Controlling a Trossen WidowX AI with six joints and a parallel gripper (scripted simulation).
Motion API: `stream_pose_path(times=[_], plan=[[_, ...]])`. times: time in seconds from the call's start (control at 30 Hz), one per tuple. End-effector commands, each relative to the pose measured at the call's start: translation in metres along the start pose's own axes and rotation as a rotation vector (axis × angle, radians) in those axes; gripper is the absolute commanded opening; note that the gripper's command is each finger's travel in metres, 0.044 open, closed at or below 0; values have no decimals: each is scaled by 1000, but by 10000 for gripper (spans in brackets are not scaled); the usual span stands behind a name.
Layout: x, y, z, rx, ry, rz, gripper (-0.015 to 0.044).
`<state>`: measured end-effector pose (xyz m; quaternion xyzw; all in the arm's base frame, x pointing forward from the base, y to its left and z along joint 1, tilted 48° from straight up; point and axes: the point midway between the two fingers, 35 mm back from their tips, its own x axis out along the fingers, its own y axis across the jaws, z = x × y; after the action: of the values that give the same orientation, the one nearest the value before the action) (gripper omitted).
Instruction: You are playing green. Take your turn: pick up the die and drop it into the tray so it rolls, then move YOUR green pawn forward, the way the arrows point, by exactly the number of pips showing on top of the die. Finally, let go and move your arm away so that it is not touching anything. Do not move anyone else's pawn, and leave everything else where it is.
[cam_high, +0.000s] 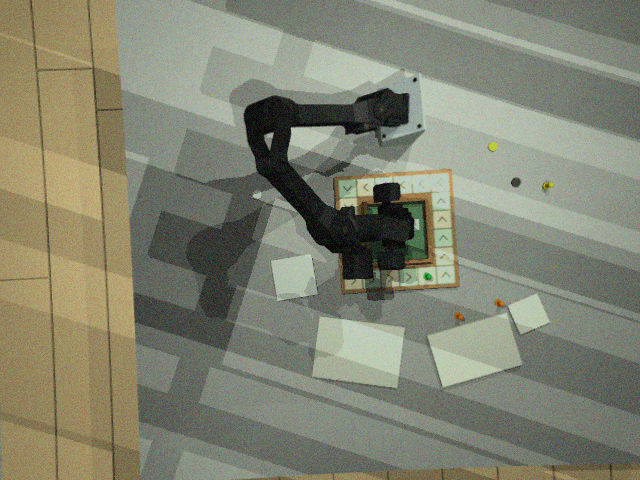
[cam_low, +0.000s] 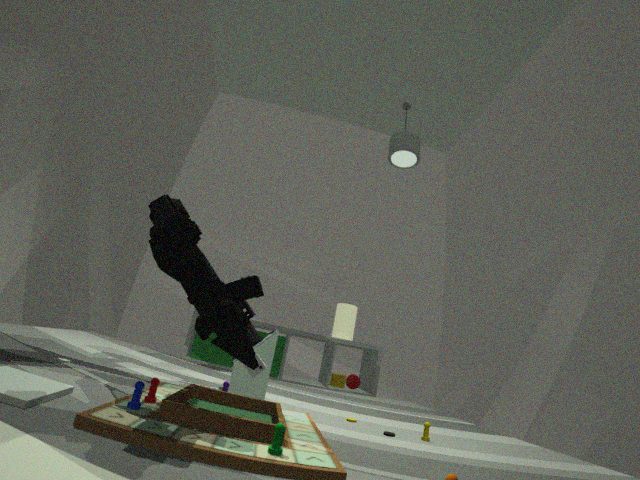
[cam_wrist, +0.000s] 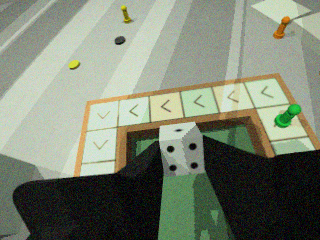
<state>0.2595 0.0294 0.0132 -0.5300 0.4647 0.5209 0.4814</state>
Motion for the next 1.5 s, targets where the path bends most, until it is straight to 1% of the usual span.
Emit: stream_pose_path(times=[0.0,0.57,0.87,1.0,1.1,1.13,1.17,1.23,1.33,1.43,1.47], plan=[[-31,-11,4,-10,-17,-24,0],[-31,-11,3,-4,-11,-28,0],[-33,-11,4,-4,-12,-27,236],[-57,-10,31,-10,-18,-24,341],[-58,-10,33,-10,-19,-23,420],[-58,-10,33,-10,-19,-23,440],[-56,-9,32,-7,-5,-17,440],[-45,-7,29,16,109,28,440],[-26,-3,21,43,405,75,440],[-17,-7,18,25,702,28,440],[-16,-9,19,13,775,0,440]])
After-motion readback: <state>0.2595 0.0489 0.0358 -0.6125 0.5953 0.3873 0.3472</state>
